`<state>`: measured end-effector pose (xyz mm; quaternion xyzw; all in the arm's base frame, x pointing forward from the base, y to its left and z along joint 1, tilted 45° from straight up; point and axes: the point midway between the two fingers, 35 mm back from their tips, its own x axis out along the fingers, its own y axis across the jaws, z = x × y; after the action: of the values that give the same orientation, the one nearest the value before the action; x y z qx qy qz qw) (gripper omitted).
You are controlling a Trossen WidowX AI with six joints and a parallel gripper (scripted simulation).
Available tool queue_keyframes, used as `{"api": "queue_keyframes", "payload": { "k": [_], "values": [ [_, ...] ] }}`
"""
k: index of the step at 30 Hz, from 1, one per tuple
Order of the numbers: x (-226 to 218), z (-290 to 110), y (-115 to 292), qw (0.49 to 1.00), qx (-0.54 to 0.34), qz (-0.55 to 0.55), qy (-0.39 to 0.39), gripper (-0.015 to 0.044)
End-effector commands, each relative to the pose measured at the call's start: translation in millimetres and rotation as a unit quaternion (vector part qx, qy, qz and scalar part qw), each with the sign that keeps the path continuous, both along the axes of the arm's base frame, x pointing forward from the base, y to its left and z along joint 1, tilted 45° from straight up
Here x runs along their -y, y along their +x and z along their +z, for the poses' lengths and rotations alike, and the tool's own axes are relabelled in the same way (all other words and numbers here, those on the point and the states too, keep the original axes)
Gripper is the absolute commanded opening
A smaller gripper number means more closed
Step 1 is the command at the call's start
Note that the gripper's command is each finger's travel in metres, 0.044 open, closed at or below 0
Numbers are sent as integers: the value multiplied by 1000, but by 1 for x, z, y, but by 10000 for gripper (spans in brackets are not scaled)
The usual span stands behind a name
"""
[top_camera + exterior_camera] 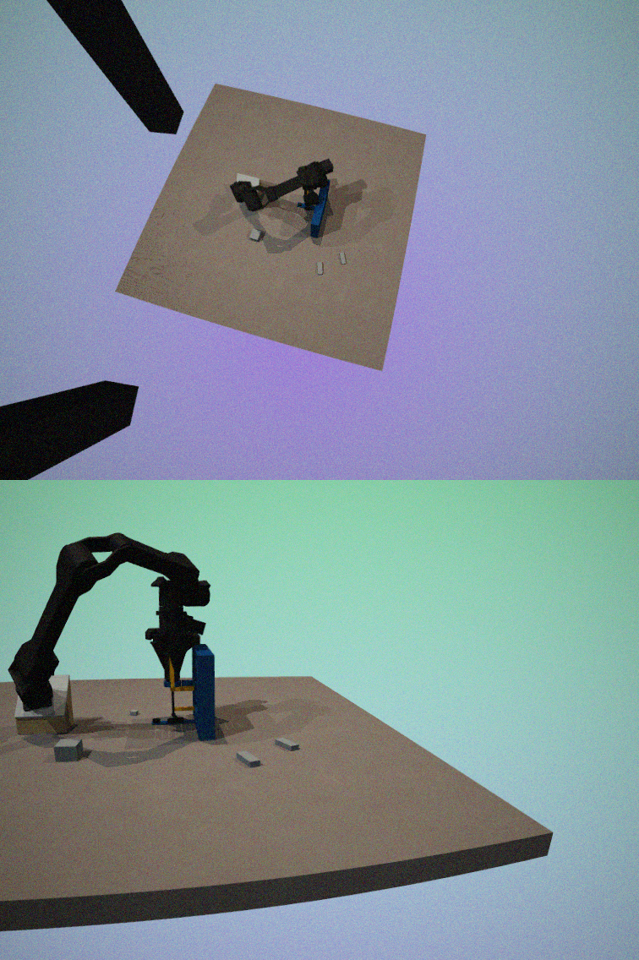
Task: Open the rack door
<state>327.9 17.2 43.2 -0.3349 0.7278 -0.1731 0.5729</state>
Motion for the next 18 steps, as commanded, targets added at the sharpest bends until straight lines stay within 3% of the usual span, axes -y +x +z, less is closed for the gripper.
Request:
{"api": "queue_keyframes", "payload": {
  "k": [1, 9, 18],
  "values": [
    [0, 0, 1, 994, 77, -78, -14, 288],
    [0, 0, 1, 953, 210, -217, -36, 288],
    [0, 0, 1, 862, 349, -363, -60, 288]
  ]
}}
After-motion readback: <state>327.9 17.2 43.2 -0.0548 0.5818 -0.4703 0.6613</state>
